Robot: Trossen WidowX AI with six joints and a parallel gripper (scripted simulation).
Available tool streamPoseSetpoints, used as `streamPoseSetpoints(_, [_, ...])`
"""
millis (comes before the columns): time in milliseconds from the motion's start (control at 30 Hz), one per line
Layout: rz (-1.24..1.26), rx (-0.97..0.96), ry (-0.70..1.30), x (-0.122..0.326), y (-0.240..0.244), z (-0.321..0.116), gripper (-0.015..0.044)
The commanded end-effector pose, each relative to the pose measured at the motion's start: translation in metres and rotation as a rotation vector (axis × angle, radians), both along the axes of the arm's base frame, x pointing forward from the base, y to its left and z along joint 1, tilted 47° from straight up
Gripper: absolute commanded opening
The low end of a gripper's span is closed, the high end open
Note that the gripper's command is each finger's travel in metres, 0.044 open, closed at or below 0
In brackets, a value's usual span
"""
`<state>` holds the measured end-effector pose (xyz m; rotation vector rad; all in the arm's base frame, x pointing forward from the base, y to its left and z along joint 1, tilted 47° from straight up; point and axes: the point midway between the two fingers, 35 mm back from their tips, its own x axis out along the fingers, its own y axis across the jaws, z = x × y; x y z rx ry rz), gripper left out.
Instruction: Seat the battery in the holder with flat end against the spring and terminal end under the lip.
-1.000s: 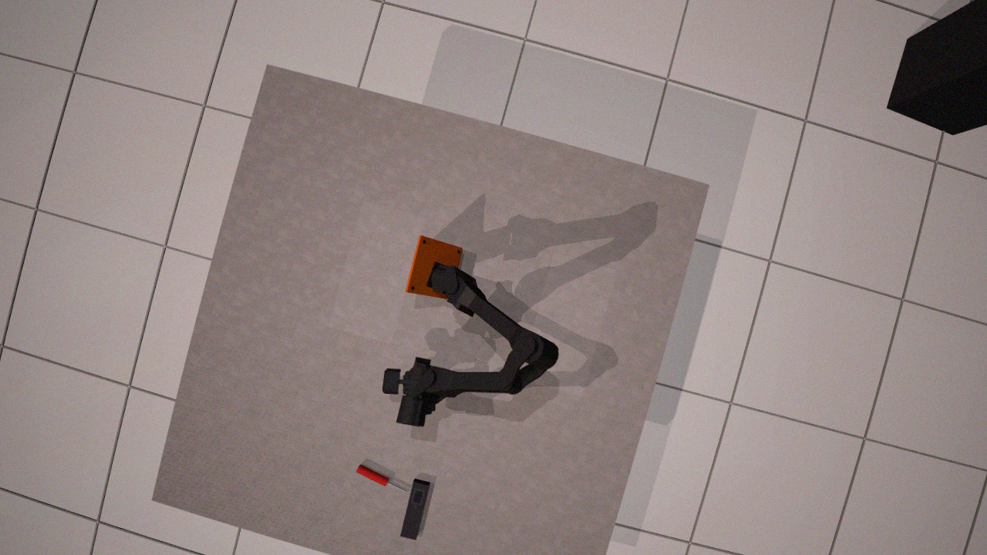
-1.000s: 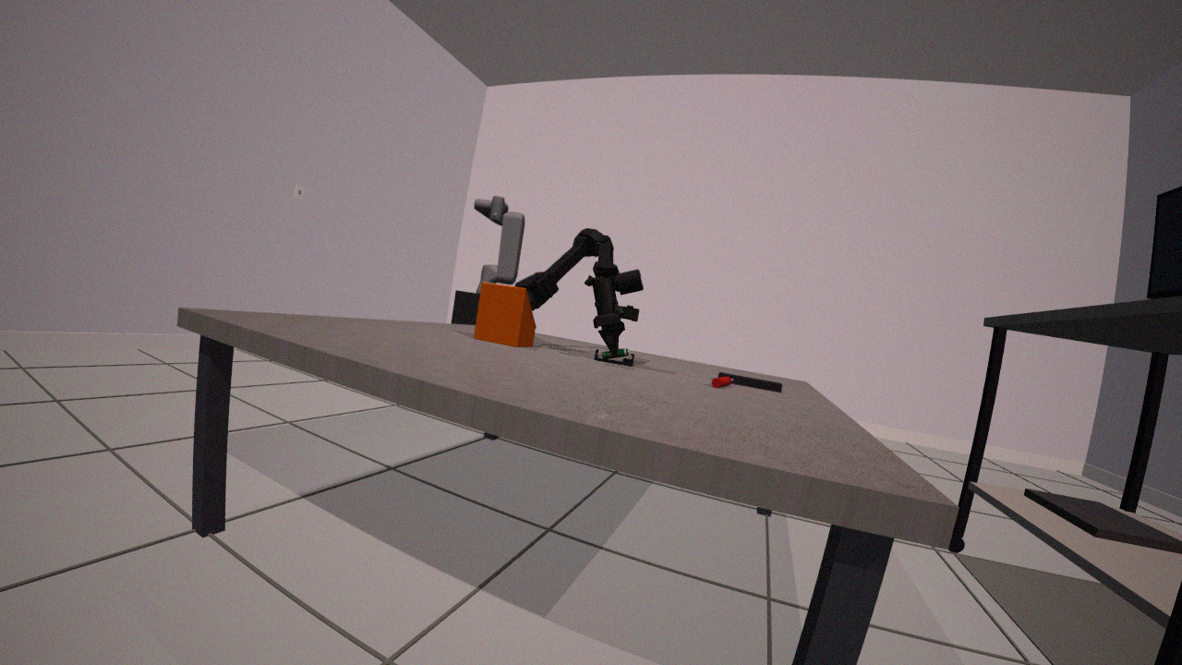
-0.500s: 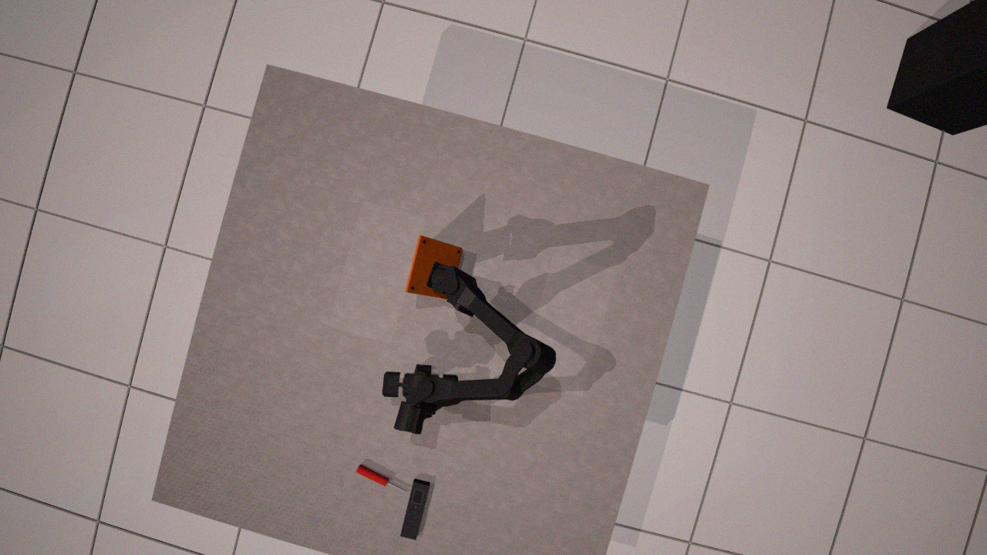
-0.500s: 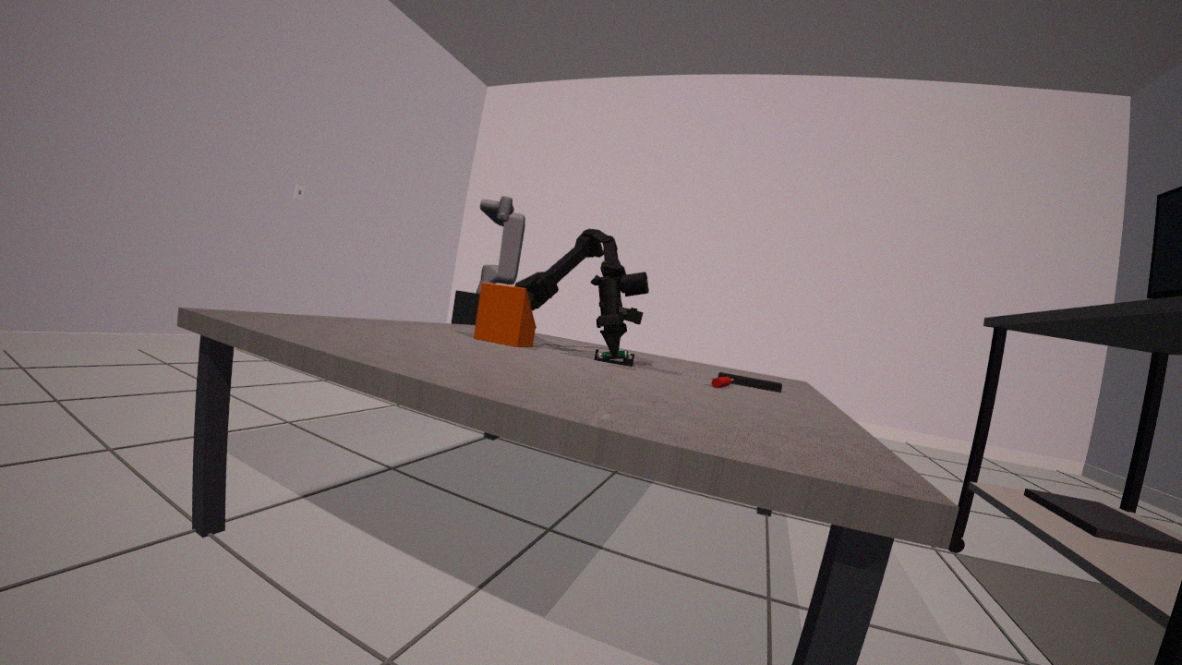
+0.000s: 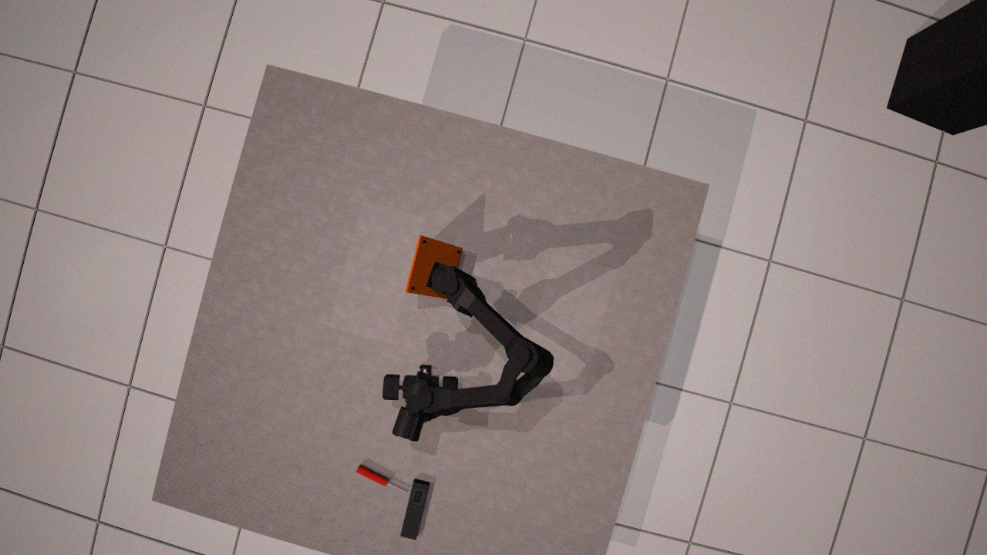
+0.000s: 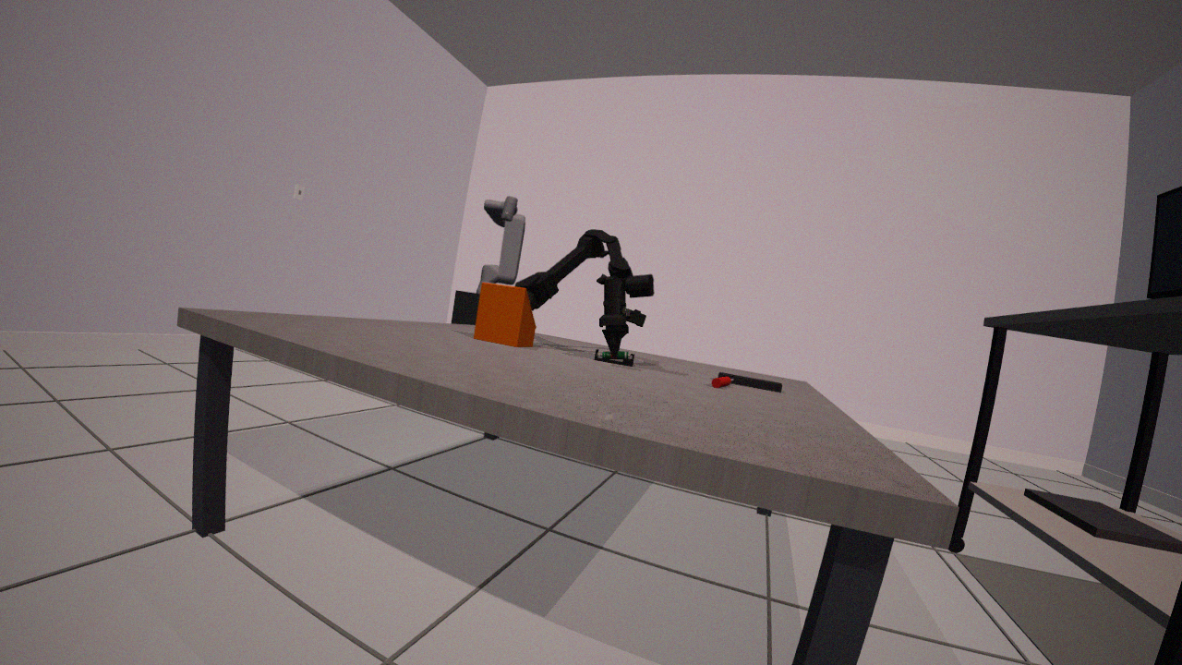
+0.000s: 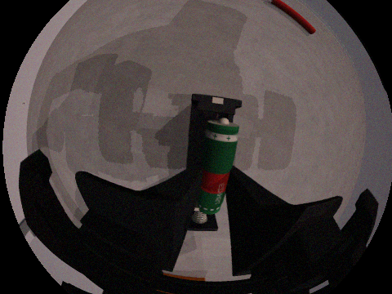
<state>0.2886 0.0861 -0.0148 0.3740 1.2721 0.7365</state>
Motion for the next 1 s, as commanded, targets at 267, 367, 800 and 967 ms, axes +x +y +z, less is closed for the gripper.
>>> streamPoseSetpoints(267, [0.06, -0.03, 0.064, -0.005, 0.0033, -0.0023, 0.0061])
streamPoseSetpoints(367, [0.073, -0.036, 0.075, -0.0049, 0.0038, -0.0018, 0.0061])
streamPoseSetpoints(800, [0.124, -0.063, 0.124, -0.0045, 0.0056, 0.0001, 0.0061])
streamPoseSetpoints(967, [0.144, -0.074, 0.142, -0.0043, 0.0062, 0.0009, 0.0061])
